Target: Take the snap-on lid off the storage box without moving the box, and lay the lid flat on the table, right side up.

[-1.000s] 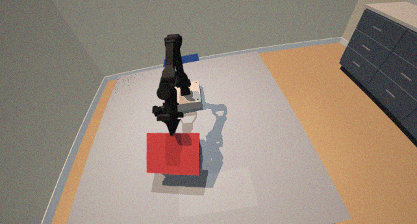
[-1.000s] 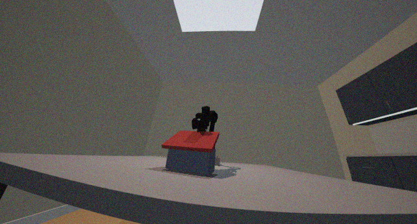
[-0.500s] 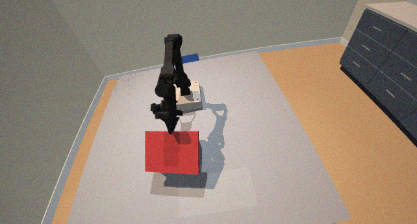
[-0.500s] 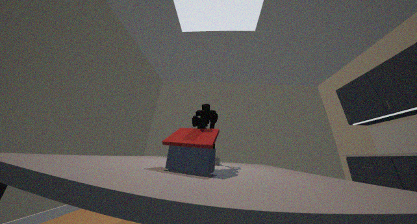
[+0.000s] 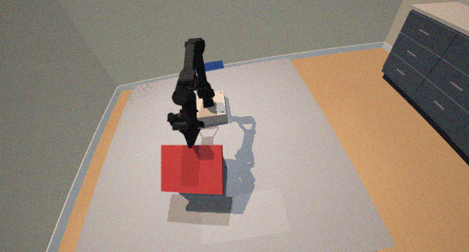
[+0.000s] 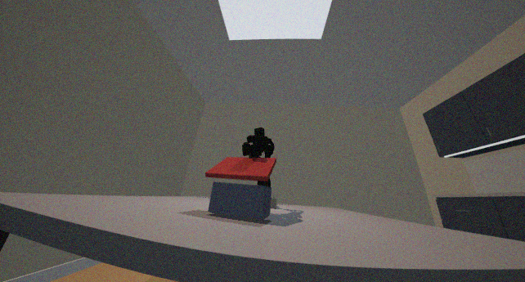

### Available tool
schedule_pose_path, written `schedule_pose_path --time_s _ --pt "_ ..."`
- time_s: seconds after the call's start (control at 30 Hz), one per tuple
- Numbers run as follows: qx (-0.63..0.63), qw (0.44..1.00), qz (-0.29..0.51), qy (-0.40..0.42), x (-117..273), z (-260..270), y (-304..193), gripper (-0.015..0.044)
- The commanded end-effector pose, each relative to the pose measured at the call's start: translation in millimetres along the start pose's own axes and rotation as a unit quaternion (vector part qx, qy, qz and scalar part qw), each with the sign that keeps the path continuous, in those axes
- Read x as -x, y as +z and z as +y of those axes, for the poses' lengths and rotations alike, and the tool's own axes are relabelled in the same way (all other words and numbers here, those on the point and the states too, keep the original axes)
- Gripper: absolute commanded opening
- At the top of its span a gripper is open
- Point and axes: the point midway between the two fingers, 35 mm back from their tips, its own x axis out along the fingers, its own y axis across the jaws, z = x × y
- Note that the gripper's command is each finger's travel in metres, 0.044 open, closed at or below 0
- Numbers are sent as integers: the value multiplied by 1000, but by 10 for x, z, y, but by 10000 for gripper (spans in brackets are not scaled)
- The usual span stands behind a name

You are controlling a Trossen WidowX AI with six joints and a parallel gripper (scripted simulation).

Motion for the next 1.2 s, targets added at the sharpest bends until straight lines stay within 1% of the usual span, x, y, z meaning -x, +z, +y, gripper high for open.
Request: schedule_pose_path --time_s 0.0,0.33,1.17 --pt "3 1000 2 8 64 95 -5 0" --pt "3 1000 1 8 88 110 14 0" --pt "5 1000 0 8 107 44 529 0"
